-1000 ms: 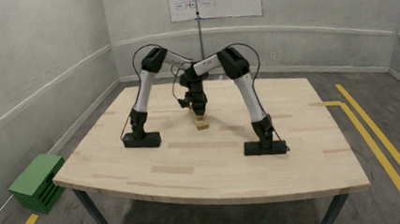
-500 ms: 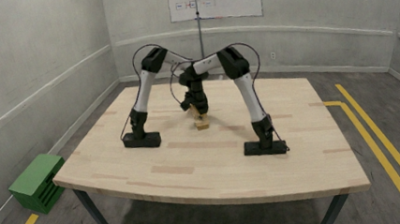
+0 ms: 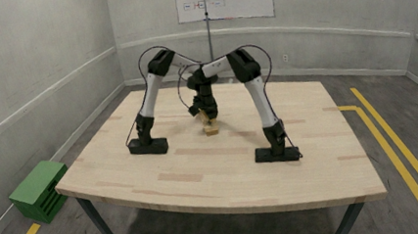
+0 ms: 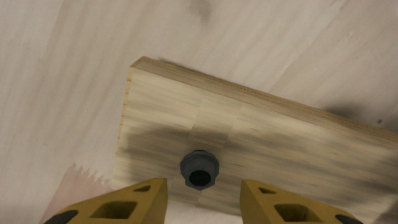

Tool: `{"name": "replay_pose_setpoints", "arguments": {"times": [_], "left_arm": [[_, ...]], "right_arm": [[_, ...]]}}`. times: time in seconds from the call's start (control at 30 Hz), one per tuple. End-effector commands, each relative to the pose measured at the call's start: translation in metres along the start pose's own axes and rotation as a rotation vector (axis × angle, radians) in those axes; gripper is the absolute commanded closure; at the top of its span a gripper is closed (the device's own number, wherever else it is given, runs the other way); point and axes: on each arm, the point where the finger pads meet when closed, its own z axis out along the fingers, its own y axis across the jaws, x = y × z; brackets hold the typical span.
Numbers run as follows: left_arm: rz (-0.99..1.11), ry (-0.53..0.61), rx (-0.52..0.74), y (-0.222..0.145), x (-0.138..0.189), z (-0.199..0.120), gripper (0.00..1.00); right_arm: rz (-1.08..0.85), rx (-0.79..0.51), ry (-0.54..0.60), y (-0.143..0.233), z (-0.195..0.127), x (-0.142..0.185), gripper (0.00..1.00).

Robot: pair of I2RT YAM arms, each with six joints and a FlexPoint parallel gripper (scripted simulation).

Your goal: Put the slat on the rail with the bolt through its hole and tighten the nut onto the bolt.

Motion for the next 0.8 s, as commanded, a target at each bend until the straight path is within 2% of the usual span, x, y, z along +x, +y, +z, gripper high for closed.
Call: {"name": "replay_pose_setpoints", "arguments": {"times": [0.0,0.77], "left_arm": [[0.000,-0.011,0.015,-0.0035,-0.0019,-0.0053,0.33],[0.000,-0.011,0.015,-0.0035,-0.0019,-0.0053,0.33]], "right_arm": [[-0.016,-0.009,-0.006,-0.0001,-0.0020,-0.0034,0.64],[-0.016,-0.011,-0.005,-0.0001,0.0020,-0.0035,0.64]]}}
